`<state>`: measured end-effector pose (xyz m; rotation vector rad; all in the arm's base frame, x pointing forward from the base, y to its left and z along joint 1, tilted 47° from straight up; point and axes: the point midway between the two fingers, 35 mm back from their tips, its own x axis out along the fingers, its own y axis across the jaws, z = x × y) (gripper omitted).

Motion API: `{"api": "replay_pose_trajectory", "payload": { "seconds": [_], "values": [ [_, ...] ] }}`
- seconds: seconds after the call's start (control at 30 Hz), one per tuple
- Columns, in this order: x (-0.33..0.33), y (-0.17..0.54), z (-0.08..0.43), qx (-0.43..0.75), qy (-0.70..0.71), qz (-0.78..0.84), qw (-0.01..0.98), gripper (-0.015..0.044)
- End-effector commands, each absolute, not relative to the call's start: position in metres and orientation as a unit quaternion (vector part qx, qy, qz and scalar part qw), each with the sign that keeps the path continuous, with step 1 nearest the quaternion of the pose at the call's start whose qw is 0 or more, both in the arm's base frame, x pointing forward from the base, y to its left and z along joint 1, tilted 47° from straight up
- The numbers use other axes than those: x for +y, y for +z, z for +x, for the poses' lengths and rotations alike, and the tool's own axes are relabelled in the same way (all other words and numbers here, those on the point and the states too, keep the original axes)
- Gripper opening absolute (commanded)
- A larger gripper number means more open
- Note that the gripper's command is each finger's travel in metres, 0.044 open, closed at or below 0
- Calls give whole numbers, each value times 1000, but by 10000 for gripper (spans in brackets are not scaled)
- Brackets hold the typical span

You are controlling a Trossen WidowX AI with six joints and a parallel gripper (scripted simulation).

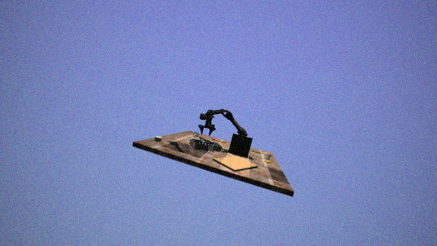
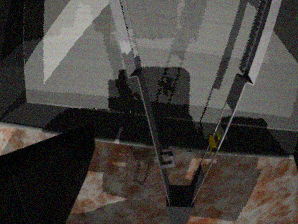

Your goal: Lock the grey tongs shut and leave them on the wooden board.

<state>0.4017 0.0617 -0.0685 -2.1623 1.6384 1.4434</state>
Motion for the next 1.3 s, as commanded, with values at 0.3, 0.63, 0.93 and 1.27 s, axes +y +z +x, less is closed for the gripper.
{"api": "replay_pose_trajectory", "payload": {
  "seconds": [0.3, 0.63, 0.93, 1.27],
  "values": [
    [50, -80, 402, 533, 470, -703, 32, 440],
    [38, -91, 403, 532, 470, -703, 32, 440],
    [27, -102, 404, 532, 470, -703, 32, 440],
    [15, -113, 403, 533, 470, -703, 32, 440]
  ]
}}
